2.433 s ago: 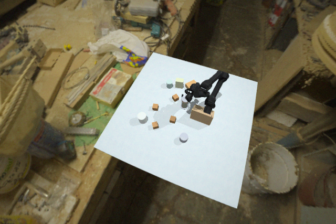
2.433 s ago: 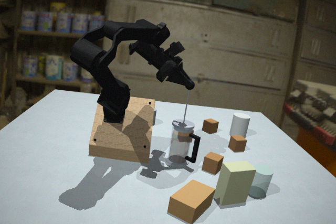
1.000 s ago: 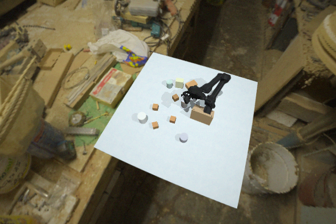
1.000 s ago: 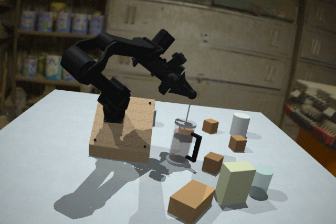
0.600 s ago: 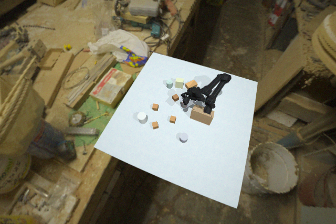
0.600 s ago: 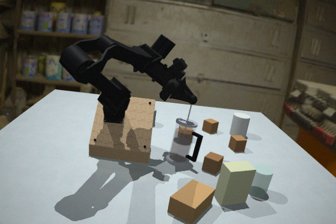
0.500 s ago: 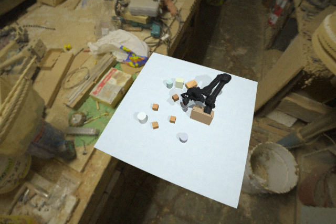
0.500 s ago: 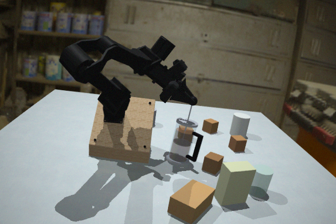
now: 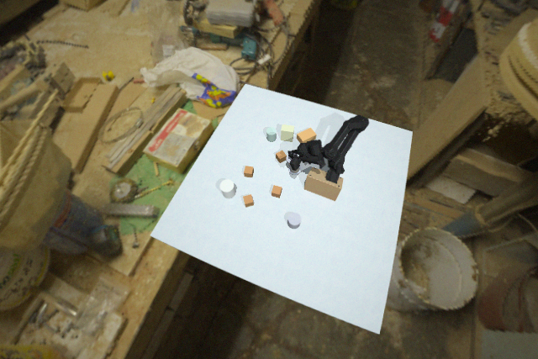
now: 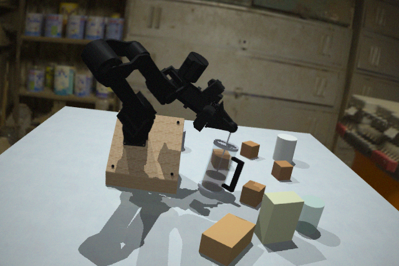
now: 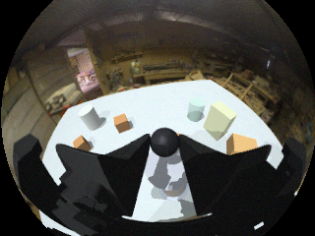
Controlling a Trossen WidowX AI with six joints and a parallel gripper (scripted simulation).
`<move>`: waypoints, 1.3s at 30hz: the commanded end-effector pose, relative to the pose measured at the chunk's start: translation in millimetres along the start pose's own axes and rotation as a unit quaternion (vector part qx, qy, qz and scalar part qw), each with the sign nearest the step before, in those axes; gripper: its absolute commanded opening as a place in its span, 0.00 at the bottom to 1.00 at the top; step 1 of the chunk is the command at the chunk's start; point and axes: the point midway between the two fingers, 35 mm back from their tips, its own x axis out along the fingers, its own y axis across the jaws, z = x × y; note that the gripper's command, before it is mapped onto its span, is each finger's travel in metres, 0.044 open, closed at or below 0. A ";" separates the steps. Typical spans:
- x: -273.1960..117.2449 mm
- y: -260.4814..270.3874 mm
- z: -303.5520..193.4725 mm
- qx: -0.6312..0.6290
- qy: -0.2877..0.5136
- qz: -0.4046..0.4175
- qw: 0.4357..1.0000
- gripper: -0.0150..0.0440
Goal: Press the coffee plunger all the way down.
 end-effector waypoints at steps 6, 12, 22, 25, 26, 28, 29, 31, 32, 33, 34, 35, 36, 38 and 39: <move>9.6 -2.3 -16.1 -0.033 0.018 -0.007 0.999 0.46; 13.2 -0.9 -13.8 -0.033 0.018 -0.007 0.999 0.46; 15.9 1.2 -12.1 -0.032 0.018 -0.007 0.999 0.46; 16.3 1.6 -11.9 -0.032 0.018 -0.007 0.999 0.46; 16.4 1.7 -11.9 -0.032 0.018 -0.007 0.999 0.46; 16.5 1.9 -11.8 -0.032 0.018 -0.007 0.999 0.46; 16.6 2.0 -11.7 -0.032 0.018 -0.007 0.999 0.46; 16.7 2.2 -11.6 -0.032 0.018 -0.007 0.999 0.46; 16.8 2.3 -11.5 -0.032 0.018 -0.007 0.999 0.46; 16.9 2.4 -11.5 -0.032 0.018 -0.007 0.999 0.46; 17.0 2.5 -11.4 -0.032 0.018 -0.007 0.999 0.46; 17.0 2.6 -11.3 -0.032 0.018 -0.007 0.999 0.46; 17.1 2.7 -11.3 -0.032 0.018 -0.007 0.999 0.46; 17.2 2.9 -11.2 -0.032 0.018 -0.007 0.999 0.46; 17.3 3.0 -11.1 -0.032 0.018 -0.007 0.999 0.46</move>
